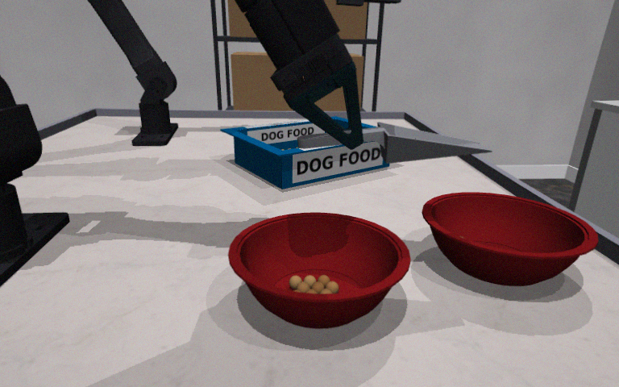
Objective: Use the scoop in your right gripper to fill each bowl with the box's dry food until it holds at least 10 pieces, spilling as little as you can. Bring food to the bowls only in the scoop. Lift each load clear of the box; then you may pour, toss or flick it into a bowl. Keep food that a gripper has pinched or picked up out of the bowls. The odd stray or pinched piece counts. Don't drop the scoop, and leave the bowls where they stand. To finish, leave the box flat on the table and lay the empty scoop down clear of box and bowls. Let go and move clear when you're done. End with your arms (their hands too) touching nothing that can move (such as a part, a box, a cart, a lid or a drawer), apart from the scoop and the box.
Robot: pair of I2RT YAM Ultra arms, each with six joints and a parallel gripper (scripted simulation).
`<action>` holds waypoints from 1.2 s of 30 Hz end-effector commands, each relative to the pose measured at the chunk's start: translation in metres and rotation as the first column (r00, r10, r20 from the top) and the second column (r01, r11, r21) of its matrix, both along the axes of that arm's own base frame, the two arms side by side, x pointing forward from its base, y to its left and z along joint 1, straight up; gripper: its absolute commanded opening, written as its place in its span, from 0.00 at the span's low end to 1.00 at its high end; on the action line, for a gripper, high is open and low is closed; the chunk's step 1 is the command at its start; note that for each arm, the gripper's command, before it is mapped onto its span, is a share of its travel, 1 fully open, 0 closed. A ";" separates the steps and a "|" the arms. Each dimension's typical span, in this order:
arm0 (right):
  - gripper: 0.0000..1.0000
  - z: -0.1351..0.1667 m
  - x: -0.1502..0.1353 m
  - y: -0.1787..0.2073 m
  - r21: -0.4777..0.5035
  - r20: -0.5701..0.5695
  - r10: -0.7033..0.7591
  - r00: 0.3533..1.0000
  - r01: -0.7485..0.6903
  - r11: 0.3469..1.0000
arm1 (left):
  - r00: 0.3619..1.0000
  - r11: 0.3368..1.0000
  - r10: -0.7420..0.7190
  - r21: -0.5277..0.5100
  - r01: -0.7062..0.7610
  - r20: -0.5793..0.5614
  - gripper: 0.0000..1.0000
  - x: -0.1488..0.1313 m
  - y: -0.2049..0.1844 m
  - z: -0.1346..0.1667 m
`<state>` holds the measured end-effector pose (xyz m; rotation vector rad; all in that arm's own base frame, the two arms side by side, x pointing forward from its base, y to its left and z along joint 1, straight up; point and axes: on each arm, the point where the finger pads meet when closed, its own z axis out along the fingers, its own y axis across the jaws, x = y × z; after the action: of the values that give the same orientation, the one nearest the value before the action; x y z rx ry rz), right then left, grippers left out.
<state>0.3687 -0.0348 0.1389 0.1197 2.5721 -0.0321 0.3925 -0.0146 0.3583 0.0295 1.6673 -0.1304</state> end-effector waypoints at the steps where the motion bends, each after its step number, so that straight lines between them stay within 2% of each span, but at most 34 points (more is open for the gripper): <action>1: 0.00 0.003 0.000 -0.001 0.002 0.030 0.000 1.000 0.000 1.000 | 0.991 0.983 0.130 0.124 -0.134 0.040 0.26 -0.010 0.019 0.034; 4: 0.00 0.003 0.000 -0.001 0.002 0.030 0.000 1.000 0.000 1.000 | 0.991 0.984 0.124 0.121 -0.130 0.053 0.26 -0.011 0.017 0.042; 5: 0.00 0.003 0.000 -0.001 0.002 0.030 0.000 1.000 0.000 1.000 | 0.994 0.987 0.113 0.110 -0.113 0.008 0.26 -0.004 0.015 0.024; 6: 0.00 0.003 0.000 -0.001 0.002 0.030 0.000 1.000 0.000 1.000 | 0.993 0.991 0.094 0.085 -0.100 0.073 0.26 -0.017 0.012 0.046; 8: 0.00 0.003 0.000 -0.001 0.002 0.030 0.000 1.000 0.000 1.000 | 0.993 0.991 0.094 0.085 -0.100 0.073 0.26 -0.017 0.012 0.046; 10: 0.00 0.003 0.000 -0.001 0.002 0.030 0.000 1.000 0.000 1.000 | 0.980 0.991 0.110 0.052 -0.120 0.166 0.26 -0.023 0.018 0.079; 15: 0.00 0.003 0.000 -0.001 0.002 0.030 0.000 1.000 0.000 1.000 | 0.981 0.992 0.110 0.050 -0.119 0.159 0.26 -0.020 0.018 0.075; 16: 0.00 -0.006 -0.016 0.015 0.011 -0.022 0.043 0.999 -0.042 0.999 | 0.983 0.992 0.105 0.051 -0.114 0.152 0.26 -0.021 0.016 0.073; 19: 0.00 -0.010 -0.029 0.026 0.016 -0.036 0.066 0.997 -0.066 0.998 | 0.983 0.992 0.103 0.051 -0.112 0.148 0.26 -0.022 0.016 0.074; 22: 0.00 -0.022 -0.055 0.046 0.018 -0.064 0.124 0.990 -0.123 0.992 | 0.984 0.992 0.103 0.051 -0.112 0.148 0.26 -0.022 0.016 0.074; 26: 0.00 -0.024 -0.064 0.054 0.000 -0.043 0.153 0.987 -0.153 0.988 | 0.983 0.992 0.103 0.052 -0.112 0.149 0.26 -0.022 0.016 0.074; 28: 0.00 -0.037 -0.086 0.065 0.002 -0.071 0.195 0.978 -0.195 0.981 | 0.983 0.992 0.103 0.052 -0.112 0.149 0.26 -0.022 0.016 0.074; 30: 0.00 -0.036 -0.088 0.073 -0.003 -0.030 0.225 0.974 -0.225 0.974 | 0.983 0.992 0.103 0.052 -0.112 0.149 0.26 -0.022 0.016 0.074; 32: 0.00 -0.051 -0.113 0.081 0.010 -0.088 0.265 0.960 -0.265 0.964 | 0.983 0.992 0.103 0.052 -0.112 0.149 0.26 -0.022 0.016 0.074; 36: 0.00 -0.049 -0.116 0.089 -0.004 -0.038 0.298 0.954 -0.298 0.954 | 0.983 0.992 0.103 0.052 -0.112 0.149 0.26 -0.022 0.016 0.074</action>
<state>0.2505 0.0485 0.0798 -0.2583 2.6653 0.0652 0.3802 -0.0007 0.4089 0.0065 1.5718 0.0018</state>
